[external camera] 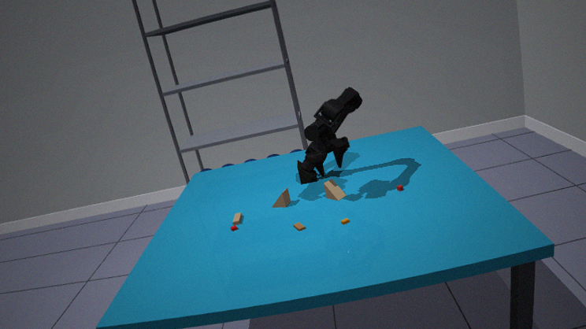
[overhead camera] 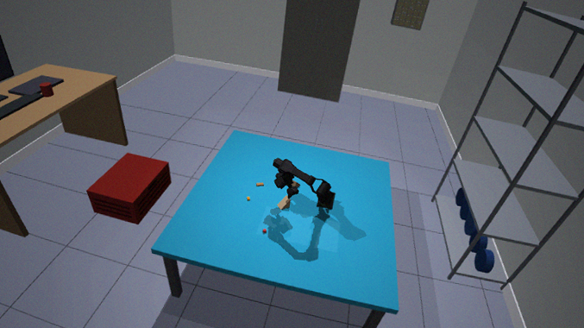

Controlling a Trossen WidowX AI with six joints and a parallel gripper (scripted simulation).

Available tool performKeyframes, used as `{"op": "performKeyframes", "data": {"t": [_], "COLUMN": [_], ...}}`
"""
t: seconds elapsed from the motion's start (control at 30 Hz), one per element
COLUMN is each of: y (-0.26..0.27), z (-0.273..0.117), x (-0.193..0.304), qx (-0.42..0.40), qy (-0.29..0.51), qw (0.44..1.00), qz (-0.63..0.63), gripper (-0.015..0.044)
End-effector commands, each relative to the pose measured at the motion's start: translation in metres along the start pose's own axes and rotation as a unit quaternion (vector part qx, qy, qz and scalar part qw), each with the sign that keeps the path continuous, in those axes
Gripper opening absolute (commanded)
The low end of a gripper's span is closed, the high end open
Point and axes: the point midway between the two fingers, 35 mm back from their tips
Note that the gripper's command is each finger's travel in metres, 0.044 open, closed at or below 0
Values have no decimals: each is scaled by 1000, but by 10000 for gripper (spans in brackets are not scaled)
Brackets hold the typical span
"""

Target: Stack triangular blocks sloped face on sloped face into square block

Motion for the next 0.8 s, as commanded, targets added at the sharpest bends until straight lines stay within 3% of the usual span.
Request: {"op": "performKeyframes", "data": {"t": [0.0,0.77], "y": [10,3], "z": [-1,32], "x": [4,5], "qx": [-14,-12], "qy": [4,6], "qw": [1000,1000], "qz": [-11,-11], "gripper": [440,440]}}
Point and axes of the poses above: the point midway between the two fingers, 35 mm back from their tips, its own z axis out along the fingers, its own y axis across the jaws, x = y × z, and after that the axes turned 14 degrees about -z, right-handed
